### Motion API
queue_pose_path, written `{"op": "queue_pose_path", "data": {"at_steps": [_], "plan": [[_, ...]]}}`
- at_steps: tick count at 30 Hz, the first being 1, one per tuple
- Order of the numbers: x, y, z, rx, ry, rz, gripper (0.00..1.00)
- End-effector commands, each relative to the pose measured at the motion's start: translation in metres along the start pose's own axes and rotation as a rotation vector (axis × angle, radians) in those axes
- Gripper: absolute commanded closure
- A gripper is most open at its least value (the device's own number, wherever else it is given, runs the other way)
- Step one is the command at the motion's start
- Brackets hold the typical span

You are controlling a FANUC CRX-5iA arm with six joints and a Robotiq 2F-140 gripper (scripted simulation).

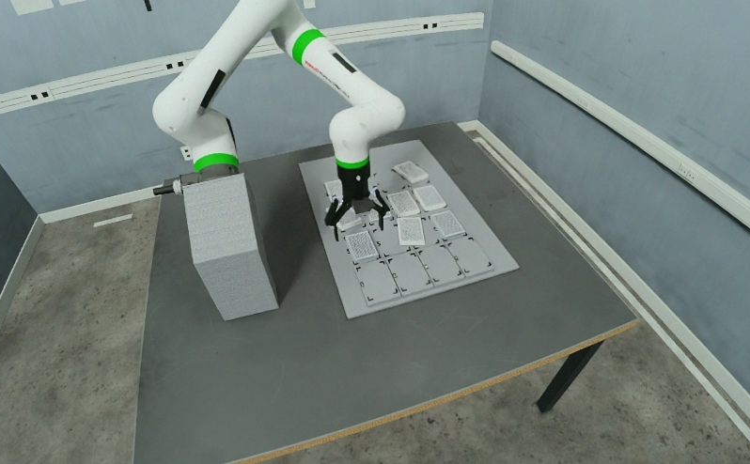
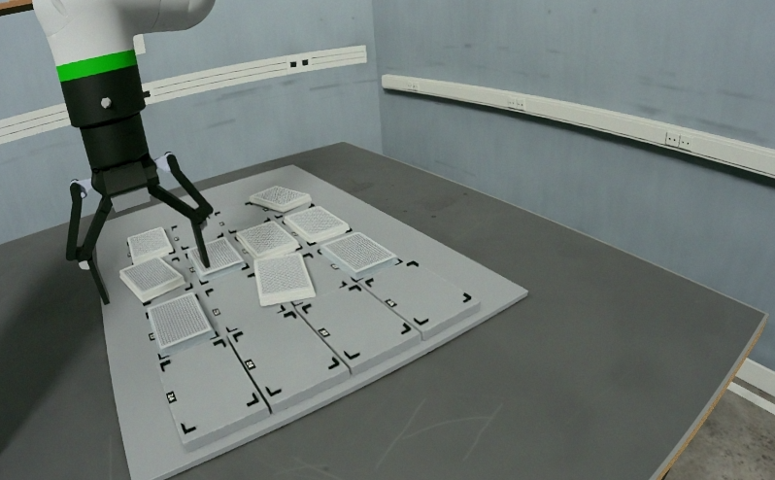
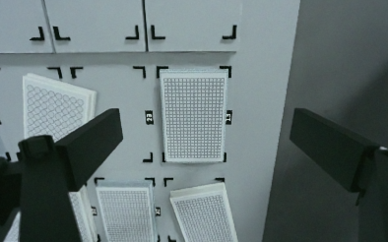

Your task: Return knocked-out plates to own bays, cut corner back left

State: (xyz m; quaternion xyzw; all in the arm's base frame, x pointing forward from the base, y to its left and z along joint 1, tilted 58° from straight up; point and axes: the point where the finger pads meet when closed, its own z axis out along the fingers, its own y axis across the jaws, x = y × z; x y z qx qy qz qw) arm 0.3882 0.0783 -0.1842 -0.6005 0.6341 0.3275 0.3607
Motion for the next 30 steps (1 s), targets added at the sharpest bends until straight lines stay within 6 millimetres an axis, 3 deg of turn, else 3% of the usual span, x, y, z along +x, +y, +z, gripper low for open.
{"op": "queue_pose_path", "data": {"at_steps": [1, 22, 30], "plan": [[0.0, 0.0, -0.001, 0.001, 0.001, 0.0, 0.0], [0.0, 0.0, -0.001, 0.001, 0.001, 0.0, 0.0], [-0.026, -0.018, -0.001, 0.001, 0.0, 0.0, 0.0]]}}
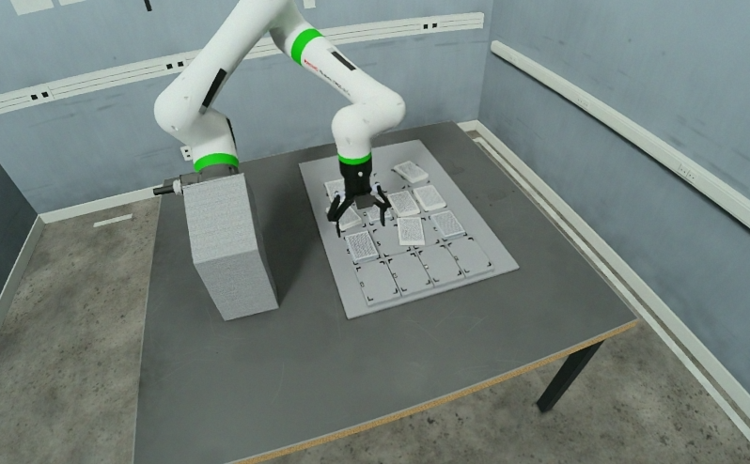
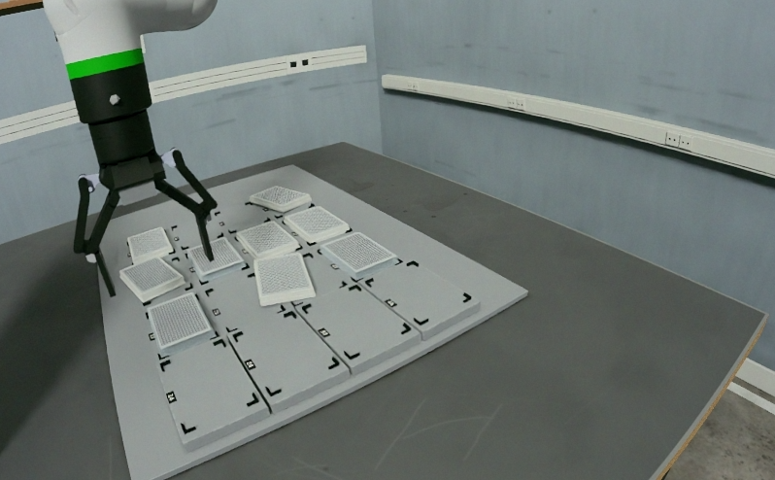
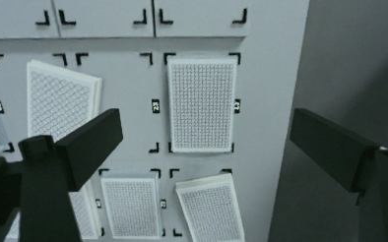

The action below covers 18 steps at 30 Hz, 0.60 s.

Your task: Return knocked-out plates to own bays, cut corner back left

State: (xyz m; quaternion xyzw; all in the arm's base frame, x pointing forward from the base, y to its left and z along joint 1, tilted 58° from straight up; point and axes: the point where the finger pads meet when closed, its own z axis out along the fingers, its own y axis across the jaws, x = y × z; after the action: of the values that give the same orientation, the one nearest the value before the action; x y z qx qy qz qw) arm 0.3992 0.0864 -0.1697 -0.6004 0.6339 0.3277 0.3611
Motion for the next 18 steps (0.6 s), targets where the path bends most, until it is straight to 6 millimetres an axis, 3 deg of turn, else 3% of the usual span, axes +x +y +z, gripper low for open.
{"op": "queue_pose_path", "data": {"at_steps": [1, 18], "plan": [[-0.013, -0.009, -0.001, 0.0, 0.001, 0.0, 0.0], [-0.063, -0.042, -0.001, 0.001, 0.001, 0.0, 0.0]]}}
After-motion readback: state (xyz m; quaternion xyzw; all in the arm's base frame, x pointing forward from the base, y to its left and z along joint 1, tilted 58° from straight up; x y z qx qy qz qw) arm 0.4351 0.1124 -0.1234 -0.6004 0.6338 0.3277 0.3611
